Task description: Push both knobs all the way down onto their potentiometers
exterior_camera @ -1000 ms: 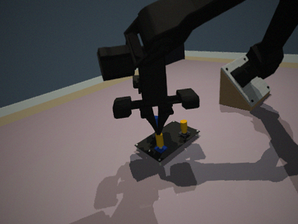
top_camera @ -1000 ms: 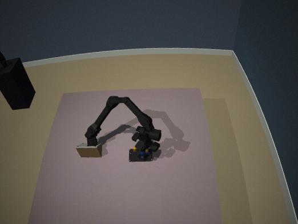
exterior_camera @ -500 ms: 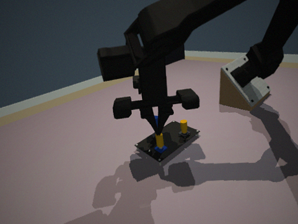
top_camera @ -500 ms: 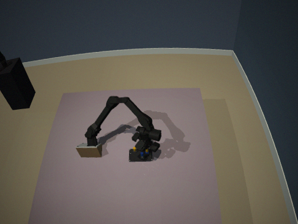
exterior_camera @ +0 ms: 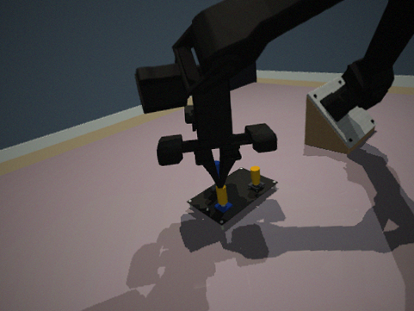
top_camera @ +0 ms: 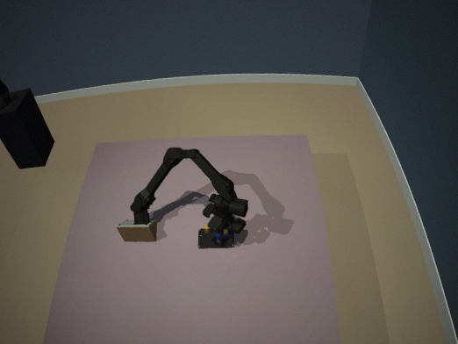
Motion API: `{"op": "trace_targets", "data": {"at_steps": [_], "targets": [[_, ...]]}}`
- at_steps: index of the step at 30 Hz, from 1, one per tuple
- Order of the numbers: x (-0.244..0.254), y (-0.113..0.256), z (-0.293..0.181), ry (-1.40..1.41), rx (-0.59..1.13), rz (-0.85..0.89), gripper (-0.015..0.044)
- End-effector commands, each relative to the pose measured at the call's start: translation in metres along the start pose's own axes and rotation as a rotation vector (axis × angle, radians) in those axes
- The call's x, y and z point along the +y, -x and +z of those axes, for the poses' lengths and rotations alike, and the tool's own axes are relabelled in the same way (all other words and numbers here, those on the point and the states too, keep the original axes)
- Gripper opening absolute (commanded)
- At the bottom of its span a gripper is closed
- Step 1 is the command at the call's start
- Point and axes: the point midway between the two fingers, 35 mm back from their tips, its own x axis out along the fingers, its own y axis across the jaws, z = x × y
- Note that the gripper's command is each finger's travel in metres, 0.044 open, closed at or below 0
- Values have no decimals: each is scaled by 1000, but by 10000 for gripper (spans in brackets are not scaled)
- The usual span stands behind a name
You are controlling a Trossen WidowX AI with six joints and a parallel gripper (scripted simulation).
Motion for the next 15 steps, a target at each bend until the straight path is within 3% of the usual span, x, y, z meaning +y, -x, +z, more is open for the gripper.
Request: {"op": "trace_targets", "data": {"at_steps": [1, 15], "targets": [[-1, -21, -4, 24, -8, -32, 0], [0, -2, -4, 24, -9, -31, 0]]}}
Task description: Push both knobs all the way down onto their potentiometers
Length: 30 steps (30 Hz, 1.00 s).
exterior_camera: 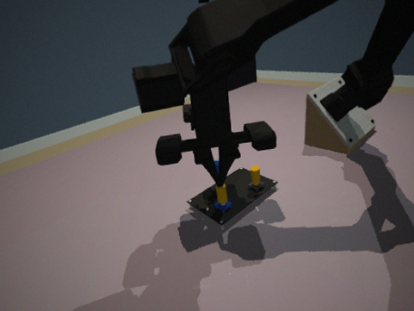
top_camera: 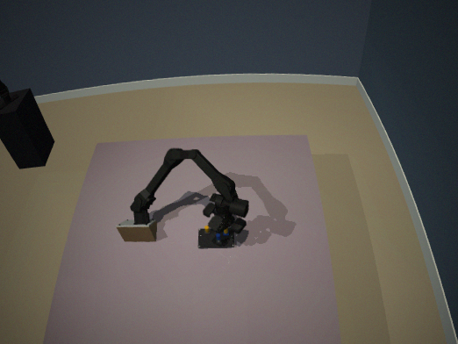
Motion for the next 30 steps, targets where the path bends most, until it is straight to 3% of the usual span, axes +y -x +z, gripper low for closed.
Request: {"op": "trace_targets", "data": {"at_steps": [1, 14, 24, 30], "targets": [[0, -5, -2, 17, -6, -18, 0], [0, 16, -2, 17, -6, -18, 0], [-2, 13, 1, 17, -3, -16, 263], [-35, 32, 39, 50, -12, 5, 420]]}}
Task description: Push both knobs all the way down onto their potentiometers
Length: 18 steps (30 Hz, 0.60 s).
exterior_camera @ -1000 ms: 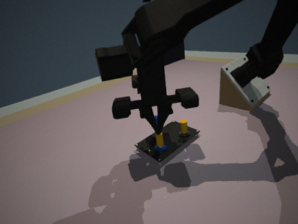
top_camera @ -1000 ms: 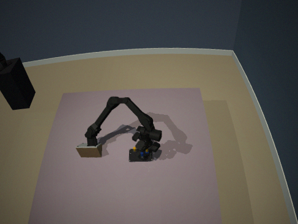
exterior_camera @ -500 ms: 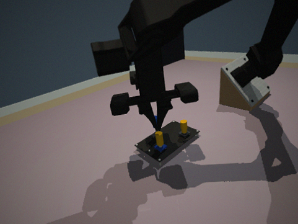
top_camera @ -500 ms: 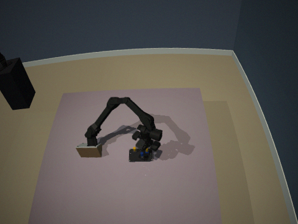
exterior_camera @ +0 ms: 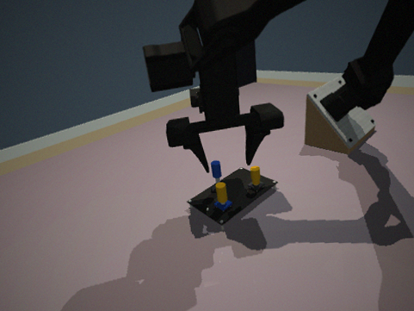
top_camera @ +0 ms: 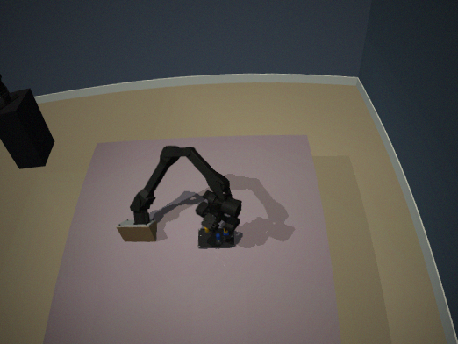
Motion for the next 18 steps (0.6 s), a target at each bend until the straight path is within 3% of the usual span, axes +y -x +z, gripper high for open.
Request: {"op": "trace_targets", "data": {"at_steps": [1, 10, 18], "targets": [[-25, 12, 27, 1, -8, 11, 440], [-122, 18, 84, -32, -6, -12, 440], [-130, 17, 87, -34, -5, -15, 440]]}}
